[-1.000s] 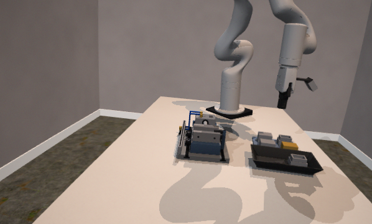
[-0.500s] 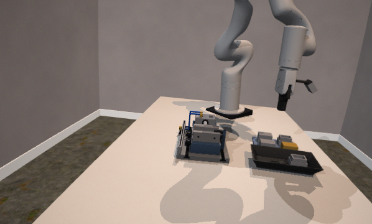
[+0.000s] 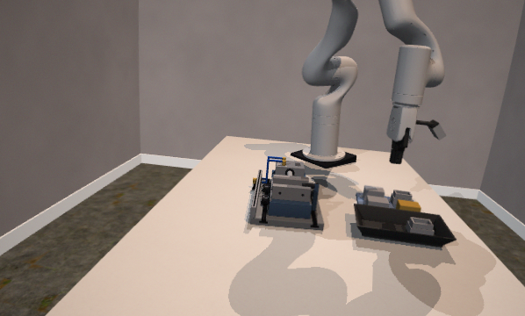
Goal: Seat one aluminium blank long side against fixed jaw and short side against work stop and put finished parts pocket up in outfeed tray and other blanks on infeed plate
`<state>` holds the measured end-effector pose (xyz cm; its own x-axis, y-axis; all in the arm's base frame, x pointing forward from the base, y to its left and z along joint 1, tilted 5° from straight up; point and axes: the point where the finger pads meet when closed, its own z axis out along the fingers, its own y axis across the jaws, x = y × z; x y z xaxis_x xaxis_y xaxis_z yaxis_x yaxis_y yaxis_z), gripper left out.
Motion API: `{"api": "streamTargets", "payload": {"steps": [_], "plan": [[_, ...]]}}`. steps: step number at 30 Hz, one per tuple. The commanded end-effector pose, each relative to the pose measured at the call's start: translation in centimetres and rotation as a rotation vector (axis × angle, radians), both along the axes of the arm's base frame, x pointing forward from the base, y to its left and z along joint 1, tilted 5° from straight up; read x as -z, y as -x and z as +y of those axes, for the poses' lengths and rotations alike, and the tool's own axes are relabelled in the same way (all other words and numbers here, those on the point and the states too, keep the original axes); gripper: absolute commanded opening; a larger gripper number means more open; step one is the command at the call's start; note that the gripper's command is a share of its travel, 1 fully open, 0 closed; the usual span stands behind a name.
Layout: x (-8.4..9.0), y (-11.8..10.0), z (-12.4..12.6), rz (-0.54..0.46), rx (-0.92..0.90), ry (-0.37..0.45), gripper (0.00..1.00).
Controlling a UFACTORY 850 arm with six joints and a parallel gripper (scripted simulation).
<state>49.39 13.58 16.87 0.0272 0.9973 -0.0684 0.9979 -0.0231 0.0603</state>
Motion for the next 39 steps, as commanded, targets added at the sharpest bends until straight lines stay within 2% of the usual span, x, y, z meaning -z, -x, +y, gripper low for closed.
{"api": "streamTargets", "payload": {"steps": [1, 9, 19, 39], "plan": [[1.0, -0.1, 0.0, -0.002, 0.000, 0.000, 0.00], [2.5, -0.2, -0.2, -0.002, 0.000, 0.000, 0.00], [3.4, -0.3, -0.2, -0.002, 0.000, 0.000, 0.00], [3.7, -0.3, -0.2, -0.002, 0.000, 0.000, 0.00]]}}
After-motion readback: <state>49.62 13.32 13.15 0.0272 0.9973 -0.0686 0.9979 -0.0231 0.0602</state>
